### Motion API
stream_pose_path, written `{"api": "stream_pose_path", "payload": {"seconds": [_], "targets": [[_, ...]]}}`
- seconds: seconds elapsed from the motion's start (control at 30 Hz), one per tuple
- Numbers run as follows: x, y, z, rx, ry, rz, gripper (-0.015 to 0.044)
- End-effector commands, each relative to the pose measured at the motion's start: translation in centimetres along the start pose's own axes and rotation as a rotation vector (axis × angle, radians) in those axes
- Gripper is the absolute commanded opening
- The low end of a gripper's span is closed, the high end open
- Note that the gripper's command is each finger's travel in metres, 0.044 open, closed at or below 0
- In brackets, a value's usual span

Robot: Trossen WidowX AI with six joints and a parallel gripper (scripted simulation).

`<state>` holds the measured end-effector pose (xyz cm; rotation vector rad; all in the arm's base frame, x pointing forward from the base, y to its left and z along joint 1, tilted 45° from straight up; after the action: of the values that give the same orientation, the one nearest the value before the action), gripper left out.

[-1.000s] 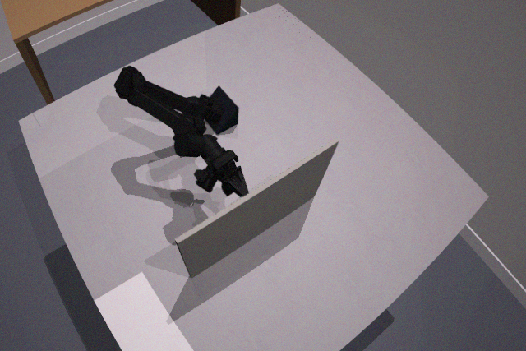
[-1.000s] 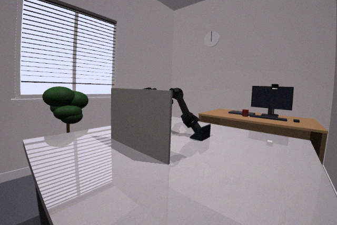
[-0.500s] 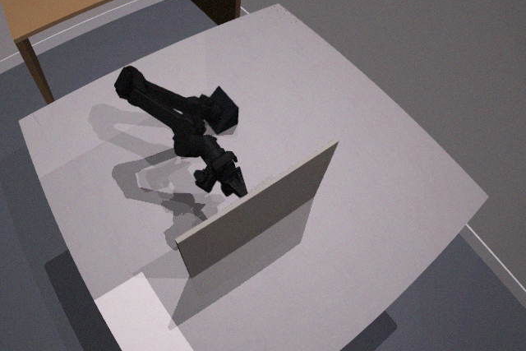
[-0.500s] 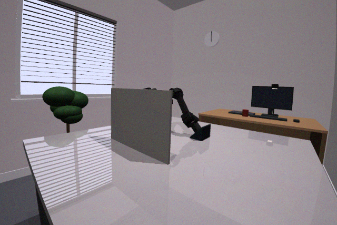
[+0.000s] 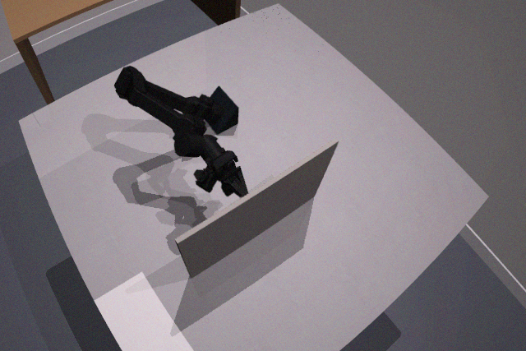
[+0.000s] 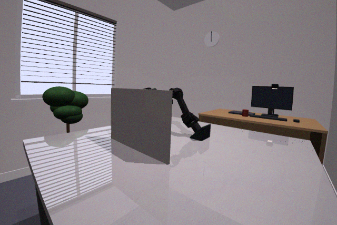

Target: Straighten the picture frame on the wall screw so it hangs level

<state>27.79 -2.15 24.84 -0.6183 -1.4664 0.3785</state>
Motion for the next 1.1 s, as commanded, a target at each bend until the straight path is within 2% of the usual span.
{"api": "stream_pose_path", "payload": {"seconds": [0.0,1.07], "targets": [[0.14,0.14,0.01,0.007,-0.013,0.002,0.0],[0.18,0.72,0.01,0.007,-0.013,0.002,0.0]]}}
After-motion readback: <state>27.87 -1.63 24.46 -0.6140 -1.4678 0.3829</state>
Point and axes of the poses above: the point midway between the two fingers, 35 mm back from their tips, its own z axis back along the fingers, its own x axis across the jaws, y = z × x, the point moved 9 cm from there along z, back along the fingers, and after that the axes turned 3 degrees about z, right-handed, at the moved point
